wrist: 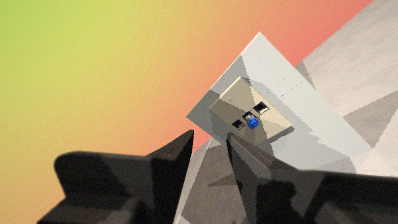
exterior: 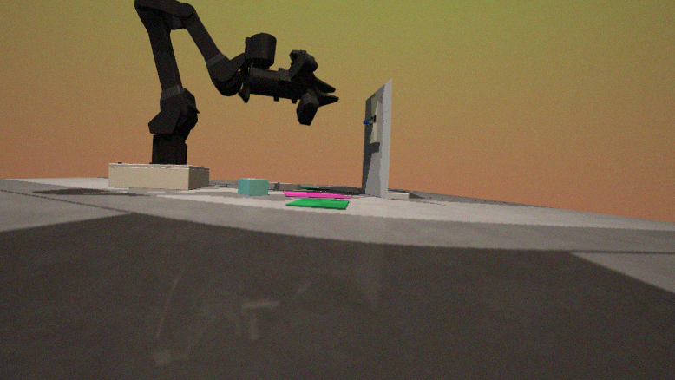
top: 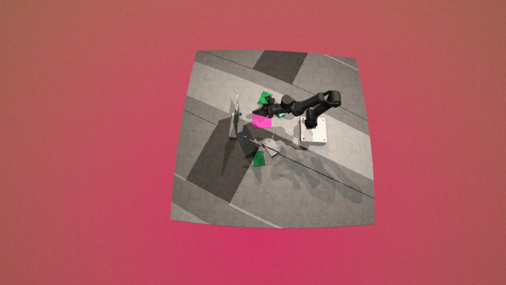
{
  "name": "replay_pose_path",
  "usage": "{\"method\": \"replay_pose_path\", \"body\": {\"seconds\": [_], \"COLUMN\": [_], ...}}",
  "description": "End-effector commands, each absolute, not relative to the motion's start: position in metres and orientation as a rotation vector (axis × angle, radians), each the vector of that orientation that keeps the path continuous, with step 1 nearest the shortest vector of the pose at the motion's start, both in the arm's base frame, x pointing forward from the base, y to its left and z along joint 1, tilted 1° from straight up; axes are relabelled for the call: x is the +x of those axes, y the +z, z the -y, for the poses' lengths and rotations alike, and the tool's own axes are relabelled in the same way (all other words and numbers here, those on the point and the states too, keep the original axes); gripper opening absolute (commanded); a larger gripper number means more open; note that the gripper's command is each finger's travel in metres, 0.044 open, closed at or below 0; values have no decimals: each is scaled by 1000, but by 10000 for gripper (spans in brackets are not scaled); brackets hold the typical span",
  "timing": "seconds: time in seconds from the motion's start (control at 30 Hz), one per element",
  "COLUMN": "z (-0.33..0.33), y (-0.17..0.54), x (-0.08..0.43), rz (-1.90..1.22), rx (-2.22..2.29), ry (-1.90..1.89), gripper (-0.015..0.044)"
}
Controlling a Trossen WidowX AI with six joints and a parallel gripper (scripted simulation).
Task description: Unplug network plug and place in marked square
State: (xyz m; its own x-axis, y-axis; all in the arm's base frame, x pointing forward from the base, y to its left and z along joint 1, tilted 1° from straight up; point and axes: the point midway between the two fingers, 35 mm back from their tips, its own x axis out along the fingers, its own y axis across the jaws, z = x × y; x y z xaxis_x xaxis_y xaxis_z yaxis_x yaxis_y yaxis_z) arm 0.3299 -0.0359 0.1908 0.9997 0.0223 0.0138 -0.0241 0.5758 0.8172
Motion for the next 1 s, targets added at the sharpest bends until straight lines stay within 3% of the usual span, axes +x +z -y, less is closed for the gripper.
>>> {"method": "replay_pose_path", "body": {"seconds": [0.0, 0.47, 0.97], "z": [38, 41, 47], "y": [168, 128, 131], "x": [320, 287, 311], "rz": [-23, -55, -38], "rx": [1118, 1557, 1563], "ry": [24, 19, 20], "gripper": [156, 156, 156]}}
